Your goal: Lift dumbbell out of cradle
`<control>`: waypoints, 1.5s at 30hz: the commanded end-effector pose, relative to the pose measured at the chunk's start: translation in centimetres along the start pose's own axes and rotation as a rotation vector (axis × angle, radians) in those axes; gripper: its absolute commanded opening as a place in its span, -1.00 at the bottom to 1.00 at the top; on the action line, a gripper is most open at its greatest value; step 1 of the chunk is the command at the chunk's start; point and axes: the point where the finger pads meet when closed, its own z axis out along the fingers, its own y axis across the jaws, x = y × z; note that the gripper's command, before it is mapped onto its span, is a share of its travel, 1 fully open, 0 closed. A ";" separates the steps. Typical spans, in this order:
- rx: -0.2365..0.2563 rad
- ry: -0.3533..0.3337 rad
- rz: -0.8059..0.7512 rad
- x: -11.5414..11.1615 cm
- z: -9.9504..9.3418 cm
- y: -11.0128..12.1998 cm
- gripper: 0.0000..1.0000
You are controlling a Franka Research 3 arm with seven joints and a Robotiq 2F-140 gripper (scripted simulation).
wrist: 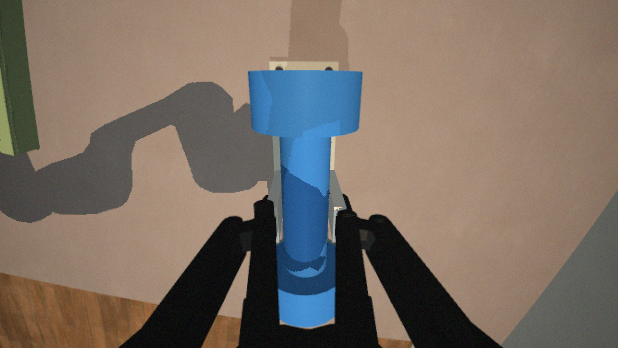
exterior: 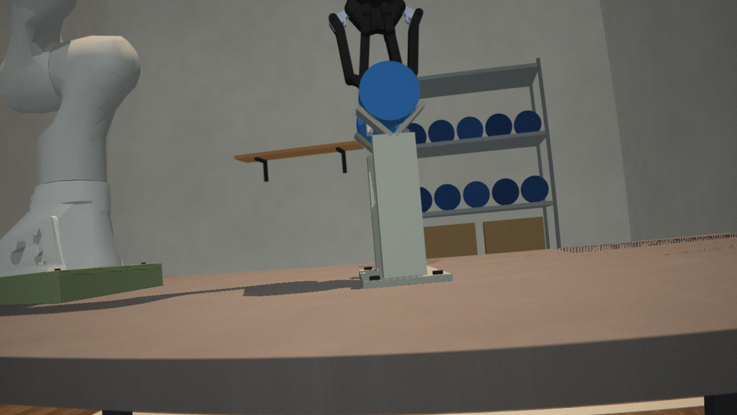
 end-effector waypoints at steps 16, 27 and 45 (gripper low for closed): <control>0.002 -0.003 0.002 0.0 -0.3 0.0 -1.00; 0.002 -0.003 0.001 0.0 -1.6 0.0 -1.00; 0.001 -0.003 0.000 0.0 -5.2 0.0 -1.00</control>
